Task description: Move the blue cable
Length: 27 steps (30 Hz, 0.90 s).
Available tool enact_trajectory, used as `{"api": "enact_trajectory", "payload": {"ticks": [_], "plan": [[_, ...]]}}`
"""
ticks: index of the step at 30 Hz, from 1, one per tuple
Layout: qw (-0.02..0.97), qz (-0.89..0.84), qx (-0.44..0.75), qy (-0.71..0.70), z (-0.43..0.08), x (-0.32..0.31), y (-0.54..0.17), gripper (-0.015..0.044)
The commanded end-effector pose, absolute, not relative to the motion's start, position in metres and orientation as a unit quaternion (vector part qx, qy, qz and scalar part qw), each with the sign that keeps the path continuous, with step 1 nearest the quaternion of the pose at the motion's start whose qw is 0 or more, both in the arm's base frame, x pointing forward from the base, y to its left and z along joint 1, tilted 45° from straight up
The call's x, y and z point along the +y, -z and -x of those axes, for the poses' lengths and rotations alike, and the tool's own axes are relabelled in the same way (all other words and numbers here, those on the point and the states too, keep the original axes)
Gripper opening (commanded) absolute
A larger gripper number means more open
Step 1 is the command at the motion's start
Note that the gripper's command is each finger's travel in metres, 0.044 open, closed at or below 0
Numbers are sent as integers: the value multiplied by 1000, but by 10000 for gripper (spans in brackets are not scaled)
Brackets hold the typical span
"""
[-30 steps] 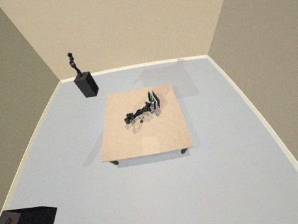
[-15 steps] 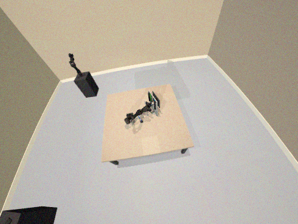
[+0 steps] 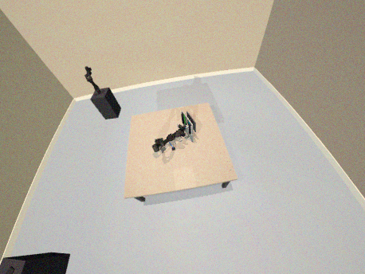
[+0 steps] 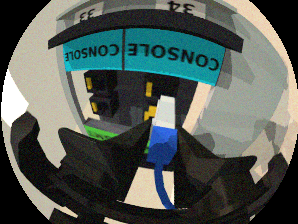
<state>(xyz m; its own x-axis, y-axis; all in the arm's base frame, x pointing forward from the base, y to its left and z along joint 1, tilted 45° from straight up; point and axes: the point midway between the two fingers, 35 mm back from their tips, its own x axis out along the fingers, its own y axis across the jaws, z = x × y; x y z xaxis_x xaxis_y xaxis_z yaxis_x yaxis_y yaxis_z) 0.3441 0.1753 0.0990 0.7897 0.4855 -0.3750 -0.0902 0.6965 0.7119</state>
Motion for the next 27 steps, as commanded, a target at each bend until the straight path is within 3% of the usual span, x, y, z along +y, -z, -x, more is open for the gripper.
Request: {"api": "enact_trajectory", "payload": {"ticks": [1,27], "plan": [[877,-352,279,-169,-344,177,-101,0],[877,-352,279,-170,-345,175,-103,0]]}}
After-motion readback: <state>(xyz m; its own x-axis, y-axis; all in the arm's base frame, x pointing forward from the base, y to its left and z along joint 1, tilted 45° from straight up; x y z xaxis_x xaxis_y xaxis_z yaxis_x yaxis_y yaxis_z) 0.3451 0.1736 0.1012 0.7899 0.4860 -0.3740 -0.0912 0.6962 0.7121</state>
